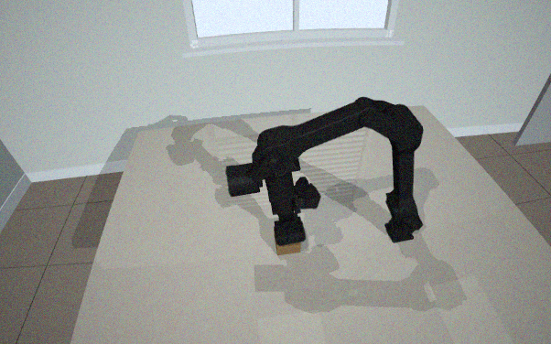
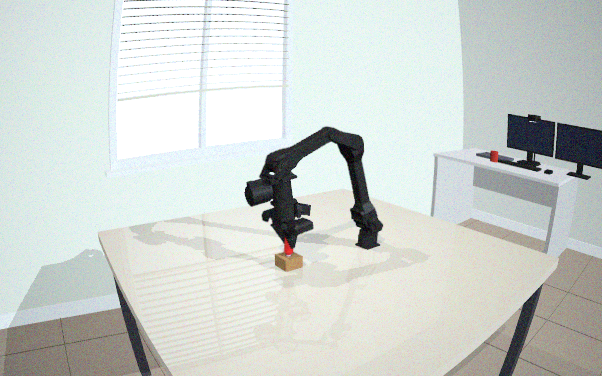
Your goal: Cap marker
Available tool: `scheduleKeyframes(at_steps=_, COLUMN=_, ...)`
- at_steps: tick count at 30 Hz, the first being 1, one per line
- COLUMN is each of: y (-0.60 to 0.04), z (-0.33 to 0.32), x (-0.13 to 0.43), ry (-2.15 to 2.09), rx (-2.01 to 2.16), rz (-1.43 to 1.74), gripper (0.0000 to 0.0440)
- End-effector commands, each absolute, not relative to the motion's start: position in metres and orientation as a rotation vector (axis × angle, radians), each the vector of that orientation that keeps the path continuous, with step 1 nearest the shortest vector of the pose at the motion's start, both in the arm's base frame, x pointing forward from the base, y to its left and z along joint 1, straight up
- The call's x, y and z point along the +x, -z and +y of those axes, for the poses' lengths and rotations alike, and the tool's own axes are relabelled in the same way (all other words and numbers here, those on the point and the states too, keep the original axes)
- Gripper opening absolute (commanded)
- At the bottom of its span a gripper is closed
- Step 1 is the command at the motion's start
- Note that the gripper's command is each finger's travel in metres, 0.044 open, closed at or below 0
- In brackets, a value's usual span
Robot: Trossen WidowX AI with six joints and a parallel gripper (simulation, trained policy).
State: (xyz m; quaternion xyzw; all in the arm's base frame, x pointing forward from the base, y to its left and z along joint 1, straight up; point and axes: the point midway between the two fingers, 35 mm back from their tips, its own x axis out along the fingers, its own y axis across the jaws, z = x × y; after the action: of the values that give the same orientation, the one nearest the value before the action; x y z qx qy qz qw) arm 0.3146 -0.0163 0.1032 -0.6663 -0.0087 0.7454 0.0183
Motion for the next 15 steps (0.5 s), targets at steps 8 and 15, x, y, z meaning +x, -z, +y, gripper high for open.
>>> scheduleKeyframes(at_steps=8, y=-0.0908, z=-0.0157, x=0.2986, ry=-2.391, rx=-1.983, rz=-0.051, gripper=0.0107)
scheduleKeyframes(at_steps=15, y=-0.0907, z=-0.0156, x=0.2980, ry=-2.393, rx=-1.980, rz=-0.052, gripper=0.0145)
